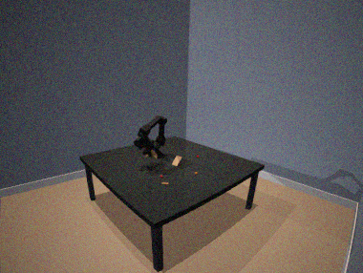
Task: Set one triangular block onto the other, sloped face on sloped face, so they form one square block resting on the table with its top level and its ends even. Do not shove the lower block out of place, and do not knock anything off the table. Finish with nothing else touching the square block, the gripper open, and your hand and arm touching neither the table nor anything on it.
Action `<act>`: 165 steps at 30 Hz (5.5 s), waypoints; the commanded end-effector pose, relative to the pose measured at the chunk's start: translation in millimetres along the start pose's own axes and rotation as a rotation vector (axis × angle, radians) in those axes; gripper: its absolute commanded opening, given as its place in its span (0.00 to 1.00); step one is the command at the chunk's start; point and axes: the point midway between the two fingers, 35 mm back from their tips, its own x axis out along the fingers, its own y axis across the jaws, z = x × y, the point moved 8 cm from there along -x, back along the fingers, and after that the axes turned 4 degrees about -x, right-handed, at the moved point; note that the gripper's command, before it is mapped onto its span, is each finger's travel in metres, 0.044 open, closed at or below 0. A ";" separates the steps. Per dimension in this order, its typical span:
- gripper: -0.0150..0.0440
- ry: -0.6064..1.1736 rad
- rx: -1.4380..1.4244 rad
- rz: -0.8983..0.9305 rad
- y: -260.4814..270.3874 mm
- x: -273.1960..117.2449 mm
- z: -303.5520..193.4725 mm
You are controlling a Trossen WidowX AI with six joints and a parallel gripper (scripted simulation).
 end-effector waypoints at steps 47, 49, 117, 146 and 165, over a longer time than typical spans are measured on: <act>0.25 -0.098 1.717 0.010 5.9 -0.7 -7.4; 0.25 -0.103 1.786 0.014 6.1 -0.7 -7.7; 0.25 -0.088 0.162 -0.051 3.9 18.8 -69.4; 0.25 -0.057 -0.841 -0.086 -0.8 32.3 -100.2; 0.25 -0.025 -1.500 -0.106 -5.4 41.9 -119.6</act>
